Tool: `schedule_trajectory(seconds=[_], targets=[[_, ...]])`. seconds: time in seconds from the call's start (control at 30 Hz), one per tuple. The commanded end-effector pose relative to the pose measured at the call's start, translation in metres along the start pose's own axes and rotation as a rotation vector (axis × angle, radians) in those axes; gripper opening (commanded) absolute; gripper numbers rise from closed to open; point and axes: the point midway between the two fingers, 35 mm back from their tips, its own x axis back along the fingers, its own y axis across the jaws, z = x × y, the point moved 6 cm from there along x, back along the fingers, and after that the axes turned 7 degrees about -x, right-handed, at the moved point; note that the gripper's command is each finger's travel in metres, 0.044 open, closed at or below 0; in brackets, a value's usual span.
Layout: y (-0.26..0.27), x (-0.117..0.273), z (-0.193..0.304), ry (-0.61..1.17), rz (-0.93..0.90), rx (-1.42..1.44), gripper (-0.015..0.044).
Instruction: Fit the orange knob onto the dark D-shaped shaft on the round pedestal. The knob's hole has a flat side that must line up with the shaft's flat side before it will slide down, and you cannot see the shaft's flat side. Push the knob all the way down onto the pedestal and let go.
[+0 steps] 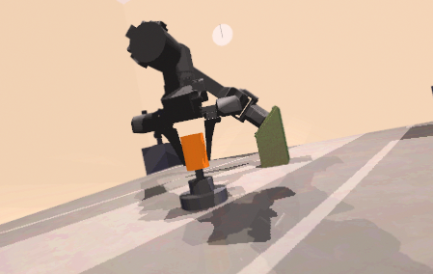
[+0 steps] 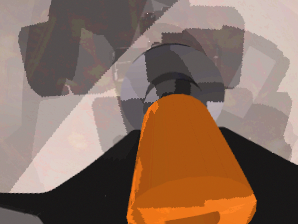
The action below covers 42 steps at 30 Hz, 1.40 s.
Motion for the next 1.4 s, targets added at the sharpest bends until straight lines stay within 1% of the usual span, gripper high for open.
schedule_trajectory(seconds=[0.0,0.17,0.53,0.8,1.37], targets=[[-0.0018,0.0016,0.0,-0.003,0.003,0.002,0.0],[-0.0015,-0.0022,0.0004,-0.003,0.004,0.002,0.0],[0.0,0.0028,-0.0012,-0.003,0.003,0.002,0.0],[0.0017,0.0028,-0.0034,-0.003,0.003,0.212,0.0],[-0.0015,0.0019,-0.0011,-0.003,0.004,0.212,0.0]])
